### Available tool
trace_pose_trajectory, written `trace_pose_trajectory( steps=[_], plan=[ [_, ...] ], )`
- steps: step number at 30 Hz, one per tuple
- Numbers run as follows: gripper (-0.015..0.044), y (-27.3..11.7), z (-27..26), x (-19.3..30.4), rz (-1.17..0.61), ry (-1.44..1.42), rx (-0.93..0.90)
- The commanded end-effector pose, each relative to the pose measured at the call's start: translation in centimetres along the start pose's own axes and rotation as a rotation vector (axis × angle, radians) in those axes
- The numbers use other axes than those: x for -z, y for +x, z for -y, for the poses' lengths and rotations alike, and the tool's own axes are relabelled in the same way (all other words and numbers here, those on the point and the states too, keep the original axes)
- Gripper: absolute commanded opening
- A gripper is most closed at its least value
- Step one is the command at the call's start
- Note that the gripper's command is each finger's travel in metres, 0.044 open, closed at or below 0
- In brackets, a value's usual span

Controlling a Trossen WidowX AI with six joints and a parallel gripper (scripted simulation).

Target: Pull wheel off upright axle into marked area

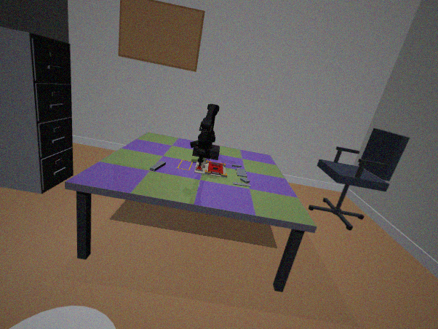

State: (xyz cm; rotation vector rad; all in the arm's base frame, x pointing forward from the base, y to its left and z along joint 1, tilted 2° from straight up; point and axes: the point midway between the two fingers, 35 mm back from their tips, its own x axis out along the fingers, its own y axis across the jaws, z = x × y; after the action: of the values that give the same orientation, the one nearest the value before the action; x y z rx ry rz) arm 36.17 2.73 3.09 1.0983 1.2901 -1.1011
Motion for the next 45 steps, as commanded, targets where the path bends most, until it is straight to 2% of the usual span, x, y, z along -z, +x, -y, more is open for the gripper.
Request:
trace_pose_trajectory(
  steps=[1, 9, 45],
  plan=[
    [0.0, -0.8, -0.2, 0.0, -0.001, 0.0, -0.008],
    [0.0, -3.6, 0.4, 0.0, -0.001, 0.0, -0.007],
    [0.0, -3.6, 5.7, -10.7, 0.009, 0.001, -0.003]
  ],
)
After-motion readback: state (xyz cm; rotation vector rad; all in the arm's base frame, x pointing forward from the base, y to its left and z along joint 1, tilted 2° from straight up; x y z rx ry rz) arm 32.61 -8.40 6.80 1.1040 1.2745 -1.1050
